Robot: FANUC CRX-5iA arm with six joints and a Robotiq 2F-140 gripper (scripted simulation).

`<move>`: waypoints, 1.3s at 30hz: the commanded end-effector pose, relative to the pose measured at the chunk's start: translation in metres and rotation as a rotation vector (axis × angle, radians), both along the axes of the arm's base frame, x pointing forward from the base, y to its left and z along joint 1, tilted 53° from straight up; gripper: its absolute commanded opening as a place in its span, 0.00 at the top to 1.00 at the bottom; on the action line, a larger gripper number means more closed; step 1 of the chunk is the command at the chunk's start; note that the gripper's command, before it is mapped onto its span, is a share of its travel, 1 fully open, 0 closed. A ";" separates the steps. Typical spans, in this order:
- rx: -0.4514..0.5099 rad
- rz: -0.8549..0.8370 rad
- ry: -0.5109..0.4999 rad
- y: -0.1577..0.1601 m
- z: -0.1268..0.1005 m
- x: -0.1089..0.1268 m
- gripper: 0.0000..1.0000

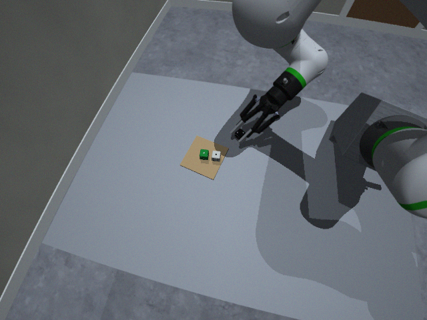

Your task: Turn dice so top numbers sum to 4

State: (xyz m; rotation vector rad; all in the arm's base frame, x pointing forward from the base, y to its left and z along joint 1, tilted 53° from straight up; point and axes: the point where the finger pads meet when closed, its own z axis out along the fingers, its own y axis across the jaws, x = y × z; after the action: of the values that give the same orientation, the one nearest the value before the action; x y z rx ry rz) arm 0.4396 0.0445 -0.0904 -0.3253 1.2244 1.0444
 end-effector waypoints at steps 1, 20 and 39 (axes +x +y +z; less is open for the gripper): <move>0.000 0.000 0.000 0.000 0.000 0.000 0.72; 0.000 0.000 0.000 0.000 0.000 0.000 0.72; 0.000 0.000 0.000 -0.021 -0.011 -0.018 0.72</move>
State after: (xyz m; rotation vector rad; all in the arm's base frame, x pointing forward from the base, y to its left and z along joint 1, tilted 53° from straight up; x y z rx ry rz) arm 0.4257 0.0283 -0.0986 -0.3251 1.2244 1.0442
